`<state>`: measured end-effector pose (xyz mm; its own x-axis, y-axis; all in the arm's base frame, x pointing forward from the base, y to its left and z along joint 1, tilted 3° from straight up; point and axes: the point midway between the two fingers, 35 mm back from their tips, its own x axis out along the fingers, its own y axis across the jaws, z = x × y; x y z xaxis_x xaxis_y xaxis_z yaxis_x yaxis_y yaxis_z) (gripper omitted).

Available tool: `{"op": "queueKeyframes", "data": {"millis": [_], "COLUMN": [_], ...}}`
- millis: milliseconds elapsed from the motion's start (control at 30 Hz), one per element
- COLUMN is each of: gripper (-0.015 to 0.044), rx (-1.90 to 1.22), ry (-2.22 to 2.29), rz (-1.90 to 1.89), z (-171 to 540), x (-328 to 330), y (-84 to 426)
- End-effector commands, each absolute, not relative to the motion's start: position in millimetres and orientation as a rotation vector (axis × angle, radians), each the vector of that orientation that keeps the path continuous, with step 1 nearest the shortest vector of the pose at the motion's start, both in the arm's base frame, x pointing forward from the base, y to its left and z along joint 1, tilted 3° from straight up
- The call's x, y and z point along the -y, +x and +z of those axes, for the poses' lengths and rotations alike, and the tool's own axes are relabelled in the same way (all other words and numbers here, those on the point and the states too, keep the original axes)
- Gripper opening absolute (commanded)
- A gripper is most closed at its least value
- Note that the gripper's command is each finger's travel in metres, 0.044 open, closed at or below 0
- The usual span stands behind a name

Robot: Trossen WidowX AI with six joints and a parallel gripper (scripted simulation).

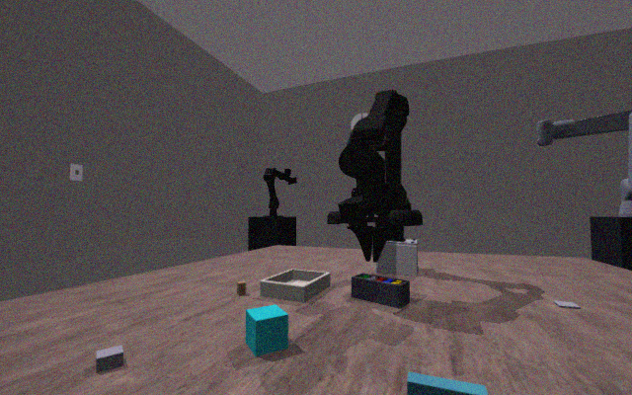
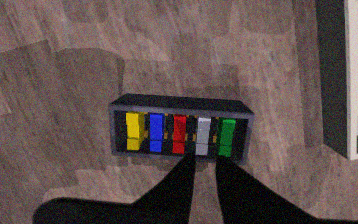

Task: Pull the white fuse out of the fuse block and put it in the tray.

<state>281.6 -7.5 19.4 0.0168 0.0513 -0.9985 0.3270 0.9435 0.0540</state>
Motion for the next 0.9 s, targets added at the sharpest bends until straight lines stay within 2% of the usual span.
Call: {"op": "queueKeyframes", "data": {"millis": [0, 867], "gripper": [0.0062, 0.0062], "rx": [-1.55, -1.55], "ry": [0.293, 0.293], "rz": [-0.218, -0.218], "z": [14.4, -8.4], "x": [7.9, 6.8], "y": [281.3, 282.4]}}
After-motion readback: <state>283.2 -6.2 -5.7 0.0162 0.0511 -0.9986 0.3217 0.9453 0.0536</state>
